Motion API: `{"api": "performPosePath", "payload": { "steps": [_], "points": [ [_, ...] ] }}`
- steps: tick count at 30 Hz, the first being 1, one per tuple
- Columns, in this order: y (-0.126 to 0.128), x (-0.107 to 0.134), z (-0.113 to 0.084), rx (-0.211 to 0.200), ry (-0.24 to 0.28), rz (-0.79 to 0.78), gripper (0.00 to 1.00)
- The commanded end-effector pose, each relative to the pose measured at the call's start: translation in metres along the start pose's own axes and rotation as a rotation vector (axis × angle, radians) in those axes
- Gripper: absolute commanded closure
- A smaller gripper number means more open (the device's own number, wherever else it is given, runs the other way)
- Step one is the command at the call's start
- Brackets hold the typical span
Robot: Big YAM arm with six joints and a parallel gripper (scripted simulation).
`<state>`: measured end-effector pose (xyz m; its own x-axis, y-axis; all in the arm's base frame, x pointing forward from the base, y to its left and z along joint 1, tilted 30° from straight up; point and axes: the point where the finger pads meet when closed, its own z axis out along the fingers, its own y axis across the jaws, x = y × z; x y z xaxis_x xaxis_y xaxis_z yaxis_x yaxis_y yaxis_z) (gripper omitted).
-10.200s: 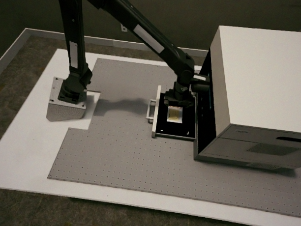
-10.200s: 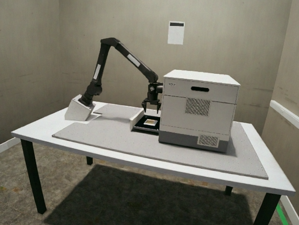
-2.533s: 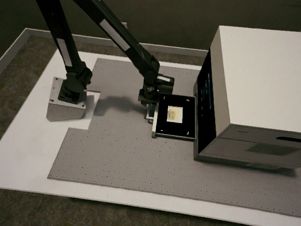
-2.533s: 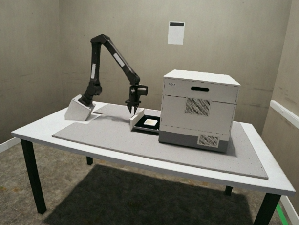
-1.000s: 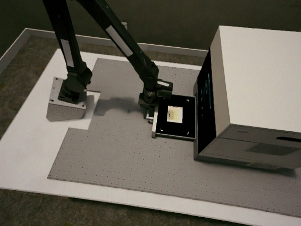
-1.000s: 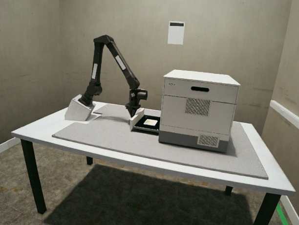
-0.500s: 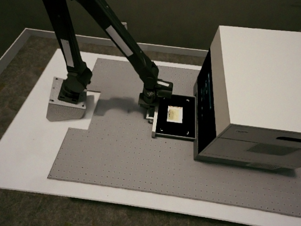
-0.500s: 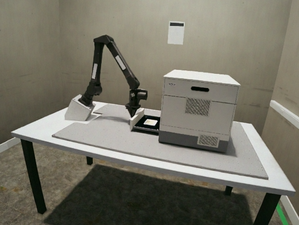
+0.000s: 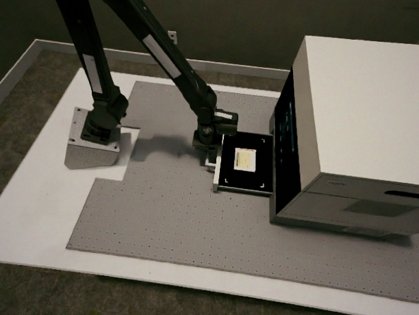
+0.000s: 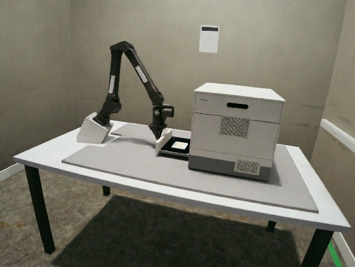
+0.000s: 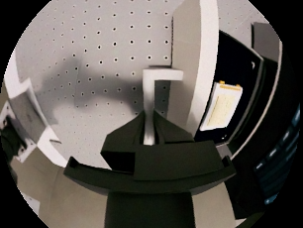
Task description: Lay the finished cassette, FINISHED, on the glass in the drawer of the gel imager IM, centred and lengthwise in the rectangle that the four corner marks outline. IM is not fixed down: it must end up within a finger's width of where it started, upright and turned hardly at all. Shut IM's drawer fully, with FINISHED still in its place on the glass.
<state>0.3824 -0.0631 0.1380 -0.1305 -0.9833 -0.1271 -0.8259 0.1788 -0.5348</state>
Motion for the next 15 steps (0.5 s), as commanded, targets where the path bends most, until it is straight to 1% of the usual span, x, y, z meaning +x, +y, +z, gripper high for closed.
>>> {"api": "performPosePath", "payload": {
  "steps": [1,15],
  "points": [
    [-0.037,-0.004,-0.003,0.061,-0.005,-0.005,0.93],
    [-0.054,-0.004,-0.002,0.061,-0.003,-0.005,0.93]
  ]
}}
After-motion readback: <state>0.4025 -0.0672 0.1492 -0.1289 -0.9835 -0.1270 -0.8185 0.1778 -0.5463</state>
